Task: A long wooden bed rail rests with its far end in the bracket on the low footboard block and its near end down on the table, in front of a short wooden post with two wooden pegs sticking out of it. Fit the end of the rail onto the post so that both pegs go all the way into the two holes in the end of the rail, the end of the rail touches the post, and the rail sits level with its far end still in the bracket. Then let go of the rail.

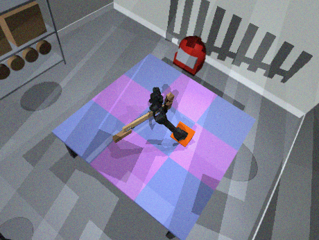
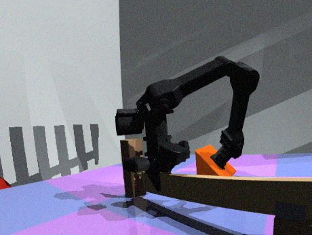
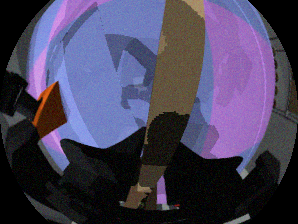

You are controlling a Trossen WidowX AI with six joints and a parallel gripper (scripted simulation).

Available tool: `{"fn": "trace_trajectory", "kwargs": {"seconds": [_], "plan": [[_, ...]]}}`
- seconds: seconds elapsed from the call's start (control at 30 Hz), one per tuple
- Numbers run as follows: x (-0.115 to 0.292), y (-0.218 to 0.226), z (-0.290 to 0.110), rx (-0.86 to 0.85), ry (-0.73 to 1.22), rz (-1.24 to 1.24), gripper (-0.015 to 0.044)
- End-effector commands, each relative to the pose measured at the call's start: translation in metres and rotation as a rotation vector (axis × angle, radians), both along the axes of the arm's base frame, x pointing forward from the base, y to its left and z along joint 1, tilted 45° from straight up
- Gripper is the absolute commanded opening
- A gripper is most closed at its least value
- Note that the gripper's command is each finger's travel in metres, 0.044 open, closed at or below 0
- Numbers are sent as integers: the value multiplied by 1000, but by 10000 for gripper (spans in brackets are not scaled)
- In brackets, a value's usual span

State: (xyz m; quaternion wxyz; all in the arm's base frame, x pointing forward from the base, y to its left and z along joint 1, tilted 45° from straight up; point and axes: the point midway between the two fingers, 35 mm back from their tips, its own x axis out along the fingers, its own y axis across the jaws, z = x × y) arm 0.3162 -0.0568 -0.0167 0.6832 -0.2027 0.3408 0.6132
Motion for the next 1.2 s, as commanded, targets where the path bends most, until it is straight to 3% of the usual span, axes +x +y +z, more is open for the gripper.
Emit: {"fn": "trace_trajectory", "kwargs": {"seconds": [0.0, 1.17], "plan": [[2, -4, 4, 0, -9, -7, 0], [1, -16, 17, -1, -9, -7, 0]]}}
